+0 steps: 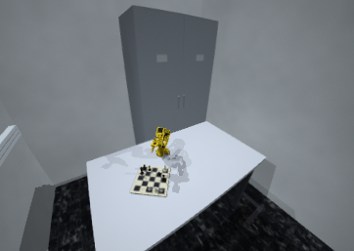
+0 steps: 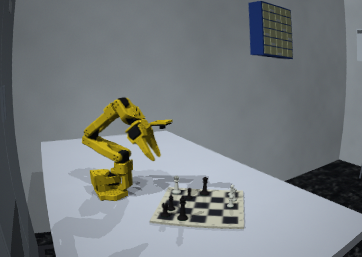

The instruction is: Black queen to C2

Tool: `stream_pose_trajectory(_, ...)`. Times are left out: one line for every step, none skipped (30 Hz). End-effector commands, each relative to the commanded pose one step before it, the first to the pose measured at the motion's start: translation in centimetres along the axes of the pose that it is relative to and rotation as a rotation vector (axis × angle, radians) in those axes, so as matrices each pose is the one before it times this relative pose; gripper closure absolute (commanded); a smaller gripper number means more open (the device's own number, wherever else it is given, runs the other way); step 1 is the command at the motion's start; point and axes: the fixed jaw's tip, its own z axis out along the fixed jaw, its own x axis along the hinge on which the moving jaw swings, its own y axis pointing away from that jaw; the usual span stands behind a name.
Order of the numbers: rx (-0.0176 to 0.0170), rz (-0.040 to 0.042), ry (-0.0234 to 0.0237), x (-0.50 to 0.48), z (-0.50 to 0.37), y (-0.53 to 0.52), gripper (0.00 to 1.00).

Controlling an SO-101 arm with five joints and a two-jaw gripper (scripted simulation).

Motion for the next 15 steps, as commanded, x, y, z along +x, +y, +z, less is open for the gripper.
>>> stream_pose_trajectory(0.01611, 0.02528, 0.25947, 1.2697, 1.3915, -0.668, 0.92)
stream_pose_trajectory(0.00108, 0.00662, 0.04623, 0.2129, 0.2649, -0.109, 0.95)
stream_pose_trajectory(0.00053, 0.00549, 0.03751, 0.1678, 0.2161, -0.088, 0.97)
stream_pose_trajectory(0.00020, 0.00419, 0.02827, 0.1234, 0.1637, -0.066, 0.98)
stream_pose_trajectory(0.00003, 0.00287, 0.01913, 0.0818, 0.1112, -0.045, 0.99)
stream_pose_trajectory(-0.00002, 0.00164, 0.01091, 0.0460, 0.0636, -0.025, 1.00)
stream_pose_trajectory(-0.00001, 0.00067, 0.00442, 0.0184, 0.0258, -0.010, 1.00)
stream_pose_trajectory(0.00000, 0.00010, 0.00069, 0.0029, 0.0041, -0.002, 1.00)
stream_pose_trajectory(0.00000, 0.00000, -0.00001, -0.0001, 0.0000, 0.000, 1.00)
stream_pose_trajectory(0.00000, 0.00000, 0.00001, 0.0001, 0.0000, 0.000, 1.00)
stream_pose_trajectory(0.00000, 0.00000, -0.00001, -0.0001, 0.0000, 0.000, 1.00)
stream_pose_trajectory(0.00000, 0.00000, 0.00000, 0.0000, 0.0000, 0.000, 1.00)
stream_pose_trajectory(0.00000, 0.00000, 0.00000, 0.0000, 0.0000, 0.000, 1.00)
stream_pose_trajectory(0.00000, 0.00000, 0.00001, 0.0001, 0.0000, 0.000, 1.00)
stream_pose_trajectory(0.00003, 0.00009, 0.00000, 0.0016, 0.0005, -0.001, 1.00)
